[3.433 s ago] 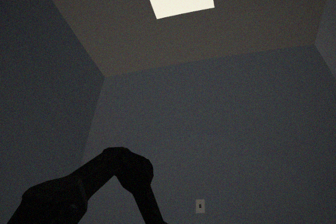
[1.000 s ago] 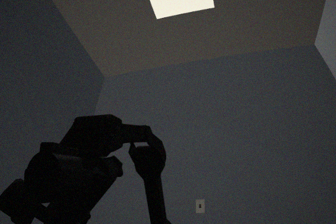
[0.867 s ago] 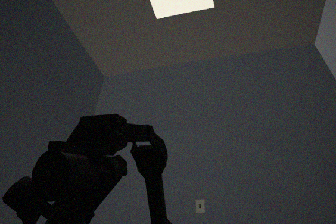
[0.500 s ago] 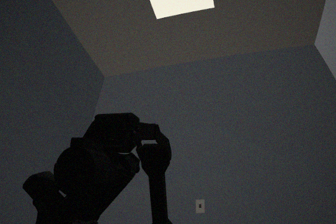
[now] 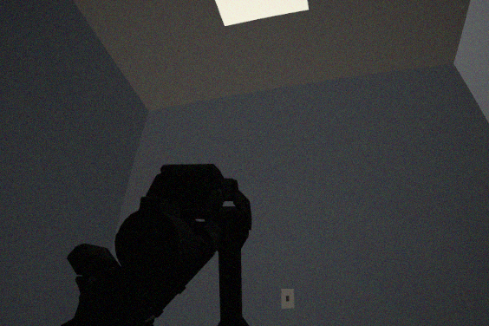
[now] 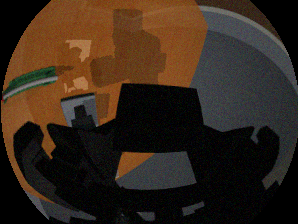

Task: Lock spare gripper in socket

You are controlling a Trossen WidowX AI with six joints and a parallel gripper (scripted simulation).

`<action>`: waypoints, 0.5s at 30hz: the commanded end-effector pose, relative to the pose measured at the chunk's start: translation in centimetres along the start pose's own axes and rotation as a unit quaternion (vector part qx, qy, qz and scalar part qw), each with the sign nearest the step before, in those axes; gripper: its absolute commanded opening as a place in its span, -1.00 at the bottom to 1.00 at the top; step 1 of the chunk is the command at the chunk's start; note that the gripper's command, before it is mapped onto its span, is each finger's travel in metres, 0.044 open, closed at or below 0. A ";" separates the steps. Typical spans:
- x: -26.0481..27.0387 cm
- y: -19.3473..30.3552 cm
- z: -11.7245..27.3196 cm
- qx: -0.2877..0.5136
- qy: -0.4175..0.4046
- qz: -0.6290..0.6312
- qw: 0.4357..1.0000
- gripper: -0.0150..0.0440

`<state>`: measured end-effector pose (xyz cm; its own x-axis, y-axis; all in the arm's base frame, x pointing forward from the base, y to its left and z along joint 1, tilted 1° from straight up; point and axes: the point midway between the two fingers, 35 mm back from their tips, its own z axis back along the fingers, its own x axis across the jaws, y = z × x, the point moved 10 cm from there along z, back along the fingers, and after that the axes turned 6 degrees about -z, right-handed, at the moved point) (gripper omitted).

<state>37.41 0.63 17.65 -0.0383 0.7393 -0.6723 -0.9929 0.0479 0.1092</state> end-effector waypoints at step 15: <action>0.4 2.7 2.2 -0.034 0.004 -0.201 0.979 -0.49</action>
<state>35.43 2.33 18.61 0.2950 0.6851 -0.6661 -0.9531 0.2603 -0.1544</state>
